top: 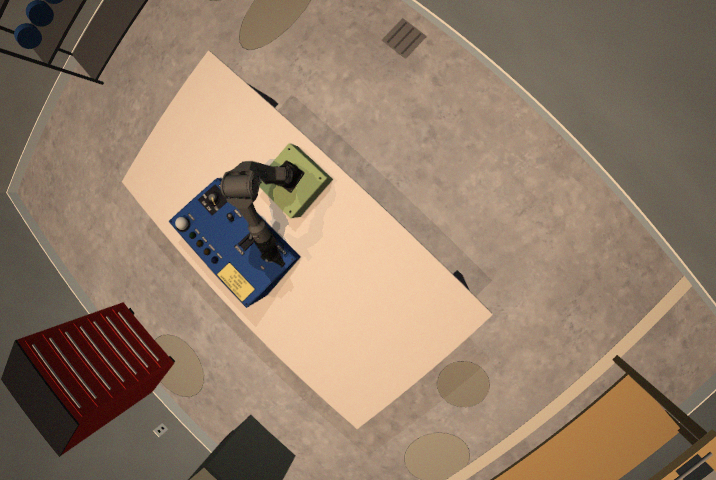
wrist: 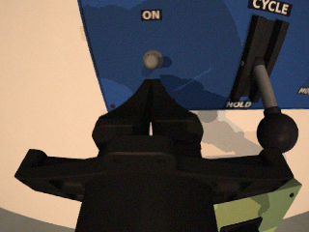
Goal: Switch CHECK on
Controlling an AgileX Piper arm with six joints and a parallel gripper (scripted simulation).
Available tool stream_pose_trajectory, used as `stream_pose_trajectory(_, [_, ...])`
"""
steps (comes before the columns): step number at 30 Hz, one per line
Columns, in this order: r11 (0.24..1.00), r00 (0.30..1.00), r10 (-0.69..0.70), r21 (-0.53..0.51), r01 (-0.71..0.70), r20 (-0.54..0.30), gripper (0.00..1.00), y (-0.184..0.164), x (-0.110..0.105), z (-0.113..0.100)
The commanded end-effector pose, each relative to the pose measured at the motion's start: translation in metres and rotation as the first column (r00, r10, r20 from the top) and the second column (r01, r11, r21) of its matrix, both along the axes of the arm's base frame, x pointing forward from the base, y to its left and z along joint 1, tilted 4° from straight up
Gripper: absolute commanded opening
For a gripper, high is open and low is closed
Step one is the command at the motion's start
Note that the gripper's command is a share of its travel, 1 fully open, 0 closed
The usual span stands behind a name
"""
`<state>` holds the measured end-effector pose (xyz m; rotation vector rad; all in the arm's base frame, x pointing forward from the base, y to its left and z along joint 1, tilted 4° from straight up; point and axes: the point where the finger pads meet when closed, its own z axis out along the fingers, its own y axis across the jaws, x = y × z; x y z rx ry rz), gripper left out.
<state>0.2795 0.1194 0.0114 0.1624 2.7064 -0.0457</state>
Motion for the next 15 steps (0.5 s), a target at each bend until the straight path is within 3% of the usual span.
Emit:
stream_pose_trajectory(1, [1.0,1.0,-0.001,0.0,0.001,0.001,0.0,0.0,0.0003,0.0003])
stream_pose_trajectory(15, [1.0,1.0,-0.001,0.0,0.001,0.001,0.0,0.0006,-0.0045,-0.002])
